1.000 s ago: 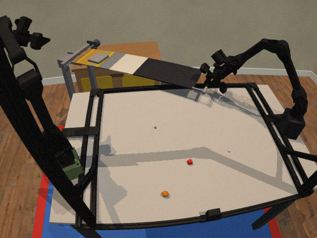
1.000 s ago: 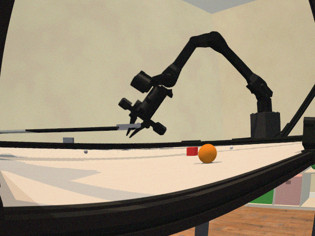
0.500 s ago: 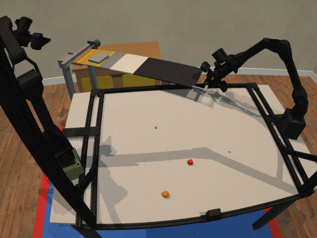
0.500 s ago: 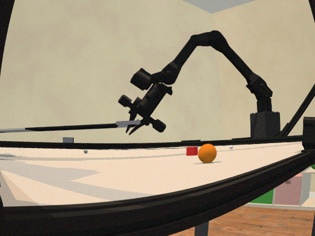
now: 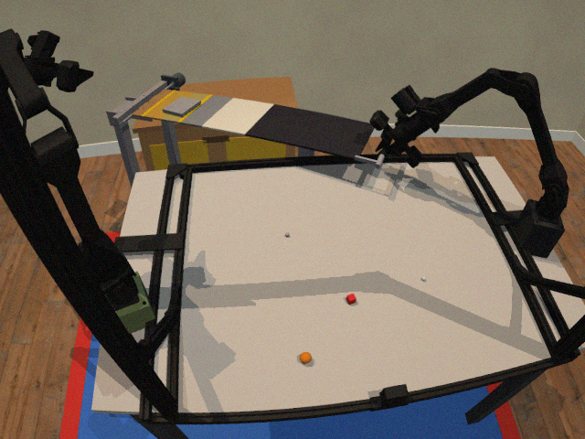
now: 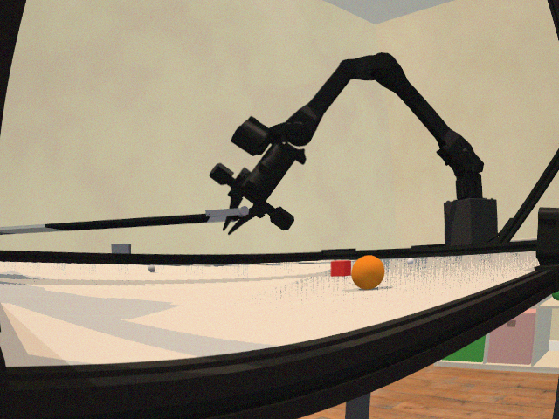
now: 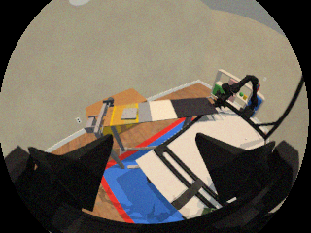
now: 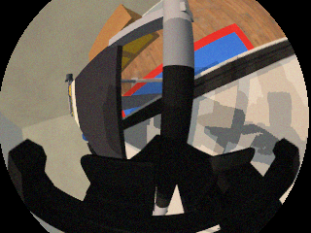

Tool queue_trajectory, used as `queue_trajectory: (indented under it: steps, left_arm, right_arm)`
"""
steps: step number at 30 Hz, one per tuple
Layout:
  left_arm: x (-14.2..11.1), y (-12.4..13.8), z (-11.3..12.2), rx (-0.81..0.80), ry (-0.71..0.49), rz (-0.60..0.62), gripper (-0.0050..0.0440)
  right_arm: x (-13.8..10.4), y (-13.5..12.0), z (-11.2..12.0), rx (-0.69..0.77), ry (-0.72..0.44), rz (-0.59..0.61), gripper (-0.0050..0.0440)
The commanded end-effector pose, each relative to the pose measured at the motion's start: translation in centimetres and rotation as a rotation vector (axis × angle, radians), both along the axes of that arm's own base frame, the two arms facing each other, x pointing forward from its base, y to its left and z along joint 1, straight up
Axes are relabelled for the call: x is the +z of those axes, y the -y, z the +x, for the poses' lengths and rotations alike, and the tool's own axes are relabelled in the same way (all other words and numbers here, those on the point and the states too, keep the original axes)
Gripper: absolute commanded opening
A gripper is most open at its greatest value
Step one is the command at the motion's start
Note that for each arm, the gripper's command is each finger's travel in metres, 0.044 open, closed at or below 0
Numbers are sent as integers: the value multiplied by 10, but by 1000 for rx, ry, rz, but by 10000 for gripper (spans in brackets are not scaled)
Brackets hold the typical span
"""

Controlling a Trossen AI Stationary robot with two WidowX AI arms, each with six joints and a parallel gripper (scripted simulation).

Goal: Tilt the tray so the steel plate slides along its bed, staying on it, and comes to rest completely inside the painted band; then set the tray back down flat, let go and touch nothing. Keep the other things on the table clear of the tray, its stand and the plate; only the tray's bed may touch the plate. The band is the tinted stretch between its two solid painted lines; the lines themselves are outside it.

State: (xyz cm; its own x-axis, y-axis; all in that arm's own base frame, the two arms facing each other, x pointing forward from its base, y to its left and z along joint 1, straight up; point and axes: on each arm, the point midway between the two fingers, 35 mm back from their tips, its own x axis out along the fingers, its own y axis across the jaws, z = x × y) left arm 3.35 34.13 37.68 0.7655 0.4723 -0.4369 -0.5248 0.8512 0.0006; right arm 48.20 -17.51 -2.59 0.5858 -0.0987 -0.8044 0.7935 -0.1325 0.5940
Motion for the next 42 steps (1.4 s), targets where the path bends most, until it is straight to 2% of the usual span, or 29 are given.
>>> queue_trajectory:
  steps: [1,27,42]
  left_arm:
    - [0,0,0,-2,1,0,440]
    - [0,0,0,-2,1,0,440]
    - [0,0,0,-2,1,0,440]
  right_arm:
    - [8,0,-5,-2,-8,2,0]
    - [25,1,-3,-2,4,0,0]
    - [25,1,-3,-2,5,0,0]
